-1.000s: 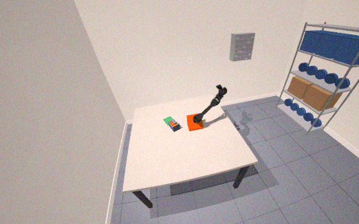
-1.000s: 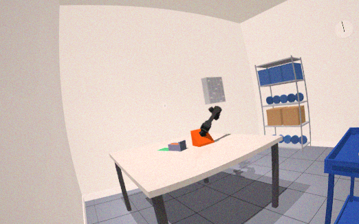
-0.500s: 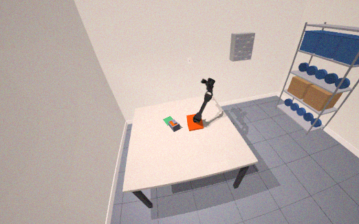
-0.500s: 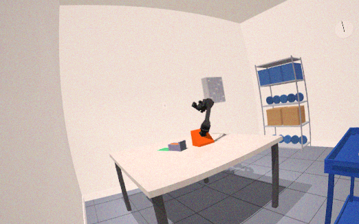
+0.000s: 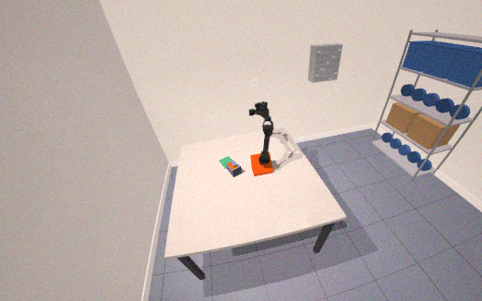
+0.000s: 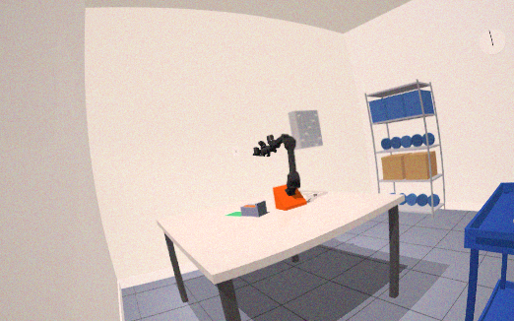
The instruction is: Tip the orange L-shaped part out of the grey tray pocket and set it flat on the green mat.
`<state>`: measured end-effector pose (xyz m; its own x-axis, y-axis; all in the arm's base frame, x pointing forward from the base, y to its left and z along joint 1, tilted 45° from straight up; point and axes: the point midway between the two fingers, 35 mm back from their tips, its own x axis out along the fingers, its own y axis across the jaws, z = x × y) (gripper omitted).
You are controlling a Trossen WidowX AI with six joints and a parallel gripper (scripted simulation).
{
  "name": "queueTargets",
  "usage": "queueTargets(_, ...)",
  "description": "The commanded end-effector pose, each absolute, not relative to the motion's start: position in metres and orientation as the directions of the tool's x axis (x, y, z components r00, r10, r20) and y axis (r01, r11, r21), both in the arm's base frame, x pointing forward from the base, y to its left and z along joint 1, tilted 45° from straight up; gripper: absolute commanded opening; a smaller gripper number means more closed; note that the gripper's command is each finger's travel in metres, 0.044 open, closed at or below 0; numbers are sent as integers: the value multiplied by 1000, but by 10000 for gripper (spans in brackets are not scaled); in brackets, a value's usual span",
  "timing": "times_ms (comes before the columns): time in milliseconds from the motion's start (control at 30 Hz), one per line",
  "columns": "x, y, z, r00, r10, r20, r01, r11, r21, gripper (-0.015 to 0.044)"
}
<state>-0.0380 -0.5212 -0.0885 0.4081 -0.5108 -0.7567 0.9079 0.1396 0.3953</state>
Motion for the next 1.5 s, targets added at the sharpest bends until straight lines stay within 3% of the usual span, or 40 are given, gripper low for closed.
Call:
queueTargets(0,31,-500,-74,488,-387,-782,869,304,391,180)
queueTargets(367,177,-398,-40,564,-7,-825,615,670,415,180)
queueTargets(700,259,-261,1,455,350,-819,229,842,487,180)
queueTargets(933,276,-151,35,273,566,-778,-92,820,565,180)
queueTargets(1133,262,-58,70,53,694,-718,-344,688,639,180)
queueTargets(1467,259,-41,69,20,705,-709,-374,663,648,180)
